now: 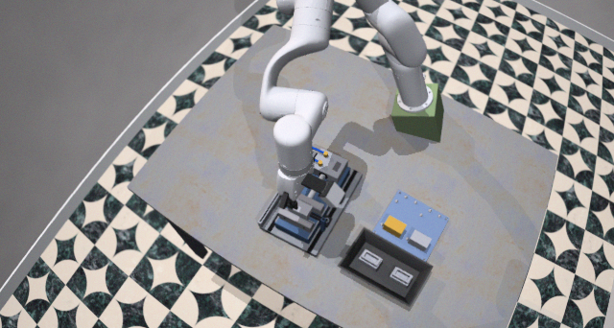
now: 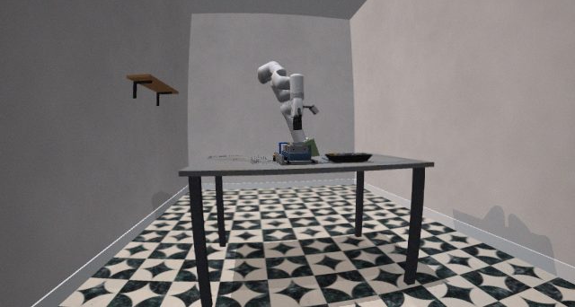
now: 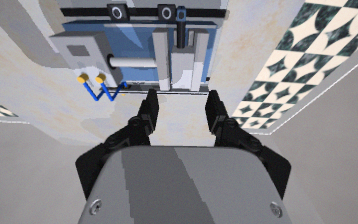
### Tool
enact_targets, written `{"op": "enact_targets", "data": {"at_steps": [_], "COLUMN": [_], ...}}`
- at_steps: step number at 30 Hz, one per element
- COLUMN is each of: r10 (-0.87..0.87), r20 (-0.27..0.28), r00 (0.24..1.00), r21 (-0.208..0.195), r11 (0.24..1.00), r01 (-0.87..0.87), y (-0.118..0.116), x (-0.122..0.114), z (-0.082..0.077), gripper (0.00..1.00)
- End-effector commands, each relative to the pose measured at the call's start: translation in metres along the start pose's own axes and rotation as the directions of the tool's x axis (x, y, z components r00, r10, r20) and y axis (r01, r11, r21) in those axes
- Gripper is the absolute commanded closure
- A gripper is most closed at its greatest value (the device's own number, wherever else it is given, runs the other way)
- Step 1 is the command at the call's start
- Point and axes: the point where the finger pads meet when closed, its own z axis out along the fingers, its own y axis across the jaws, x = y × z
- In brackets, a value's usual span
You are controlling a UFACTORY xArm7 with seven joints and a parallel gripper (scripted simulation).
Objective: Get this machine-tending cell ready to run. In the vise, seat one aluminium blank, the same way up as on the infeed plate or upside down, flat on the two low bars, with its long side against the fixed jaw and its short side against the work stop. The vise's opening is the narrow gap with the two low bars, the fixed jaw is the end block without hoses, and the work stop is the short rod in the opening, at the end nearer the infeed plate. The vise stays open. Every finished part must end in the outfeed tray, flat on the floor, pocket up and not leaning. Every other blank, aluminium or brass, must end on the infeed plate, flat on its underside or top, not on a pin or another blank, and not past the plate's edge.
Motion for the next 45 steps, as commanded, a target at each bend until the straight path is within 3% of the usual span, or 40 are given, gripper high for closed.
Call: {"op": "enact_targets", "data": {"at_steps": [1, 3, 4, 45], "r10": [0.000, 0.000, 0.000, 0.000], "r20": [0.000, 0.000, 0.000, 0.000], "r00": [1.000, 1.000, 1.000, 1.000], "r21": [-0.004, -0.004, -0.004, -0.004], "r11": [1.000, 1.000, 1.000, 1.000], "r01": [0.000, 0.000, 0.000, 0.000], "y": [0.0013, 0.0013, 0.0013, 0.0013], "x": [0.0002, 0.0002, 0.0002, 0.0002], "z": [-0.0041, -0.0042, -0.0042, -0.0042], "gripper": [0.31, 0.31, 1.00, 1.00]}}
